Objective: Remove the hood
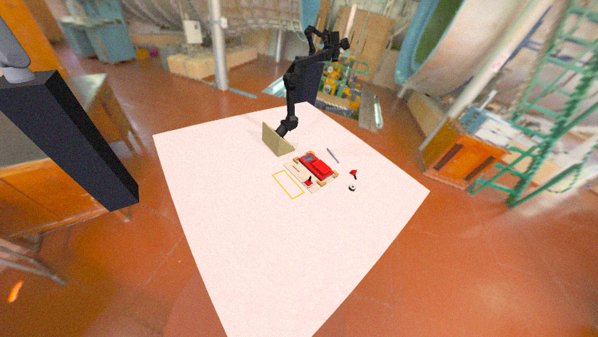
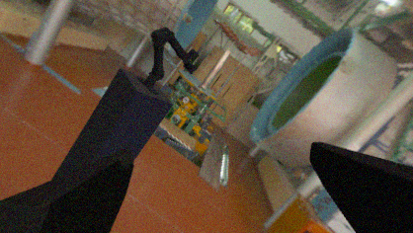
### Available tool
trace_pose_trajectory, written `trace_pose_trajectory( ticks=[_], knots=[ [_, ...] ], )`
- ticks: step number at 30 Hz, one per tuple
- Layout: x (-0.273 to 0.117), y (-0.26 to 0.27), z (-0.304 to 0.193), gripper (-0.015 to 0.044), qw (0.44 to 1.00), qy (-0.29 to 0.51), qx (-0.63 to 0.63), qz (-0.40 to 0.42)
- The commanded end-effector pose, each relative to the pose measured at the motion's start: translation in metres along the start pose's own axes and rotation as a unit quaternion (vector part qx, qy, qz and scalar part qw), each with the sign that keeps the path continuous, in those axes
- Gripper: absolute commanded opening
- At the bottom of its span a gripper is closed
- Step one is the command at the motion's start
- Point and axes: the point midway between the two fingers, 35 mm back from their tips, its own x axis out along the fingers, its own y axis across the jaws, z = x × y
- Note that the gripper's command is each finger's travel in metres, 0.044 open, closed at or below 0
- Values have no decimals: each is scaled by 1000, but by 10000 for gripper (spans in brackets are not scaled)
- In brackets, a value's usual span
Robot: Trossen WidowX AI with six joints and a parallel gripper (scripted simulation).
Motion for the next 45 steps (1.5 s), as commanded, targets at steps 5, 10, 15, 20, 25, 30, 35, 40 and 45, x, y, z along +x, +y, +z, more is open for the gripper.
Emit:
trace_pose_trajectory(
  ticks=[5,10,15,20,25,30,35,40,45],
  knots=[
    [15,-6,-93,440,991,118,55,-17],
    [12,-10,-145,440,979,184,85,-33],
    [2,-13,-195,440,960,245,123,-49],
    [-14,-14,-243,440,936,304,164,-67],
    [-40,-15,-292,440,905,364,200,-88],
    [-73,-15,-337,440,868,422,237,-111],
    [-109,-16,-370,440,829,468,271,-143],
    [-147,-16,-395,440,788,506,303,-178],
    [-194,-10,-422,440,735,547,341,-211]
  ],
)
